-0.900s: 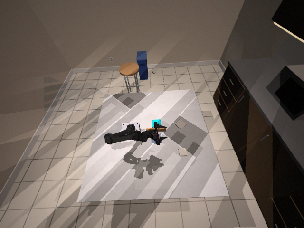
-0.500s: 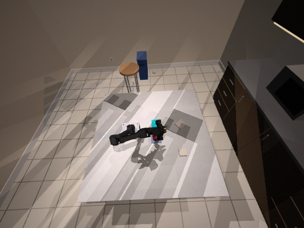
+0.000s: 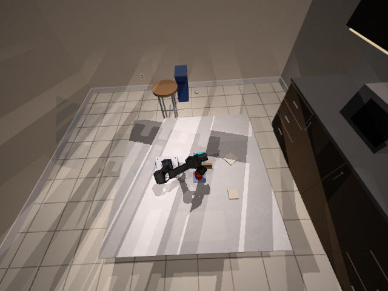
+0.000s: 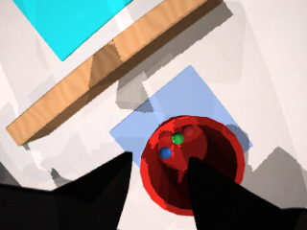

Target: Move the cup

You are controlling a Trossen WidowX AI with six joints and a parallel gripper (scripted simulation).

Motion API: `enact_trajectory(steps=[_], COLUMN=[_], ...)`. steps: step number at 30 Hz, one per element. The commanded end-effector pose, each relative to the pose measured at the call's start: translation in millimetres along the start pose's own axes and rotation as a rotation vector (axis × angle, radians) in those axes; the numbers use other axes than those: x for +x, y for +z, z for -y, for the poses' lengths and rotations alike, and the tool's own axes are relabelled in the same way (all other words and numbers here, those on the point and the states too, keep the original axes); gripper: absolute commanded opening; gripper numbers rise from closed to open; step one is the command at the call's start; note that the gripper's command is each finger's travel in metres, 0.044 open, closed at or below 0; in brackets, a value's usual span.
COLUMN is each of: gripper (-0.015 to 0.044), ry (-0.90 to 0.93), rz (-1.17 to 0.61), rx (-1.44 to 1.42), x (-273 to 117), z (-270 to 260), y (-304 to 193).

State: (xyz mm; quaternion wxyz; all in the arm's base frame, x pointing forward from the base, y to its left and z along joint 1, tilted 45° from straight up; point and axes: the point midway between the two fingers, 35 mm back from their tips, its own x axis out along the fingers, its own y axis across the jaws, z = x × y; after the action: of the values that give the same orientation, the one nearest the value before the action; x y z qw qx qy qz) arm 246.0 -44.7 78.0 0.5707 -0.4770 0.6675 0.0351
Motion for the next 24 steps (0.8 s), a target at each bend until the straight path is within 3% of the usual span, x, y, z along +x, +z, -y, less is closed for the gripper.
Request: enact_trajectory(steps=[1, 24], gripper=[0.0148, 0.0148], ry=[0.010, 0.011], rz=[-0.184, -0.181], rx=[-0.252, -0.253], x=[1, 20], z=[-5, -6], y=[-17, -17])
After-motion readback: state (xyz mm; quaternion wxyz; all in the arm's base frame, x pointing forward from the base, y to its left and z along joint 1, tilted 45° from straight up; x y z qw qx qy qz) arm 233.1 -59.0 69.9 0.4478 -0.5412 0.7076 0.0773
